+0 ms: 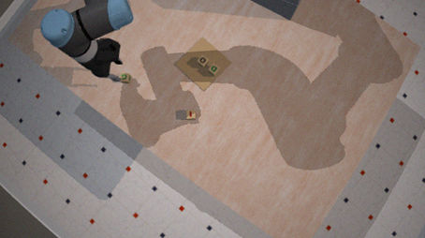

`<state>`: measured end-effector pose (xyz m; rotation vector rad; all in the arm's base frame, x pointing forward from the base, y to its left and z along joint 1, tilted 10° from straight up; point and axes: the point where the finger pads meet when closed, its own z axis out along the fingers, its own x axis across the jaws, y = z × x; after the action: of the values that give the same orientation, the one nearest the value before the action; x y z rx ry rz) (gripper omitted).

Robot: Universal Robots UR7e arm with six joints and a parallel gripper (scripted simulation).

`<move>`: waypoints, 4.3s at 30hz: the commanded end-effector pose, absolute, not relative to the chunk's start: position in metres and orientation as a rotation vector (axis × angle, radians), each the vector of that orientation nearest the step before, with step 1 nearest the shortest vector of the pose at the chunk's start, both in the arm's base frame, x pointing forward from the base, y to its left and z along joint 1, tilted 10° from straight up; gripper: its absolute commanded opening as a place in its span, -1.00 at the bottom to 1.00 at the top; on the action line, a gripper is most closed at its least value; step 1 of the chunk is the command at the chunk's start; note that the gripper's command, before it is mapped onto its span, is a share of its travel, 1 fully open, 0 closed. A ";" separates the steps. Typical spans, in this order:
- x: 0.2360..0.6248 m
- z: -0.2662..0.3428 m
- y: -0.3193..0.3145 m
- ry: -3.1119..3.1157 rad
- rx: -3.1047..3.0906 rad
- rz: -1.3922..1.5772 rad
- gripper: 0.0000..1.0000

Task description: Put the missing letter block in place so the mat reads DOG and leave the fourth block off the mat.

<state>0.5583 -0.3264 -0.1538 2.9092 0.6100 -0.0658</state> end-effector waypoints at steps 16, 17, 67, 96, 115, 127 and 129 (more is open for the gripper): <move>0.559 -0.153 -0.327 0.610 2.908 -0.064 1.00; 0.559 -0.153 -0.327 0.610 2.908 -0.064 1.00; 0.558 -0.185 -0.333 0.611 2.908 -0.064 1.00; 0.558 -0.204 -0.336 0.611 2.908 -0.064 1.00; 0.558 -0.204 -0.336 0.611 2.908 -0.064 1.00; 0.558 -0.204 -0.336 0.611 2.908 -0.064 1.00; 0.558 -0.204 -0.336 0.611 2.908 -0.064 1.00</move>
<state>0.5575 -0.3357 -0.2051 2.9092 0.6108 -0.0657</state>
